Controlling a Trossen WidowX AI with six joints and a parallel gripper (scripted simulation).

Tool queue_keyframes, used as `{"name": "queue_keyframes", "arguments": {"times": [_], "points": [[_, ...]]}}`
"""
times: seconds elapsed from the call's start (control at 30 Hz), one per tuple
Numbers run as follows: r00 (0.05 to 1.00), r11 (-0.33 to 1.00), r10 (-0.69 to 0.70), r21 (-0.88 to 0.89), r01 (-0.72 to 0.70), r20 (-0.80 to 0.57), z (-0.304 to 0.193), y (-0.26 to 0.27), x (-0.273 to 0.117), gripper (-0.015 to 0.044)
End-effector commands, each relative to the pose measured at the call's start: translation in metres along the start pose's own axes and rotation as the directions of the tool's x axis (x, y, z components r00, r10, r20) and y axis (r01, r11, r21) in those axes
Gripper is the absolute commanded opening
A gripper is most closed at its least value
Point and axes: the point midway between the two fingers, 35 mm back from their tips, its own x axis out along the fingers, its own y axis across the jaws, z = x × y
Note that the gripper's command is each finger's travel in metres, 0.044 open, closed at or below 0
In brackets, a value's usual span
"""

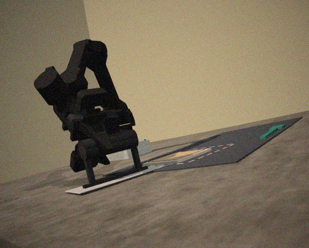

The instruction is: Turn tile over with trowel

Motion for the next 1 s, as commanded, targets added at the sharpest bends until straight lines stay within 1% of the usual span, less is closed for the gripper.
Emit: {"name": "queue_keyframes", "arguments": {"times": [0.0,0.53,0.97], "points": [[1.000,1.000,-0.012,-0.010,0.012,0.000,0.000,0.000,0.002,0.0000],[1.000,1.000,-0.012,-0.008,0.012,0.002,0.023,0.000,0.002,0.0000],[1.000,1.000,-0.012,-0.008,0.012,0.002,0.023,0.000,0.002,0.0000]]}}
